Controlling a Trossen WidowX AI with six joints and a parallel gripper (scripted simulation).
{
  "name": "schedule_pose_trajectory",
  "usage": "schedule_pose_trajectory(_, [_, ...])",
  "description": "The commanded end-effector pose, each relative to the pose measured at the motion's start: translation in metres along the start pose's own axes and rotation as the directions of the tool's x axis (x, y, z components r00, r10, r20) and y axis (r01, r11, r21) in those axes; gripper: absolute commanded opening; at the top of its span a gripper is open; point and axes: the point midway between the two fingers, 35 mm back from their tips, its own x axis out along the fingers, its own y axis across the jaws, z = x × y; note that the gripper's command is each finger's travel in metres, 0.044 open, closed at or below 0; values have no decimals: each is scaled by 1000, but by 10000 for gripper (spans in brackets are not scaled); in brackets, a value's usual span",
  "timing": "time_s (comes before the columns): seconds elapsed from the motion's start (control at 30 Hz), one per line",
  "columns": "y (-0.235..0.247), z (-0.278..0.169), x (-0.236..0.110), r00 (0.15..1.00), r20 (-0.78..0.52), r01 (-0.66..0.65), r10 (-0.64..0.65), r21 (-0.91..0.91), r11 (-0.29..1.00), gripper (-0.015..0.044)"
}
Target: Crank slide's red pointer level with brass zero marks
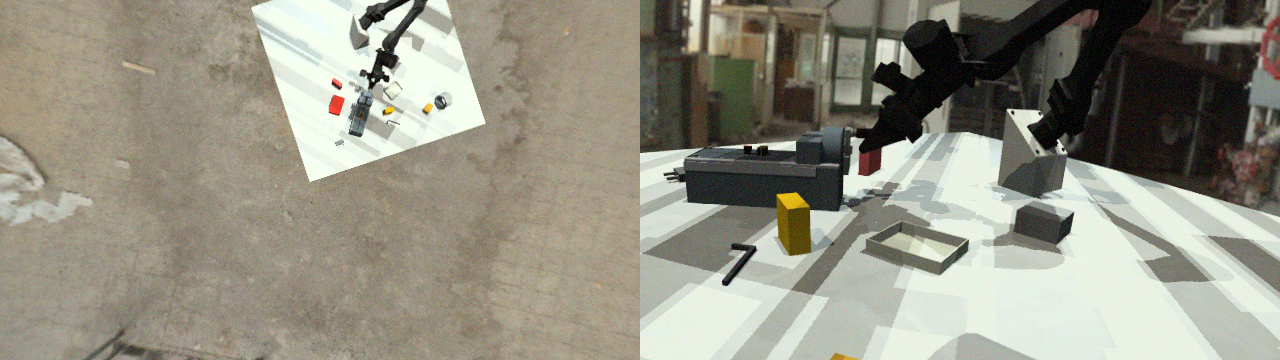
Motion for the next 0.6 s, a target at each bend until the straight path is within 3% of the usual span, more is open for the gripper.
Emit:
schedule_pose_trajectory(0.0, [-9, 1, -2, 1000, 7, 17, -17, 11, 1000, 0])
schedule_pose_trajectory(0.57, [-12, 0, -1, 1000, 7, 17, -17, 11, 1000, 0])
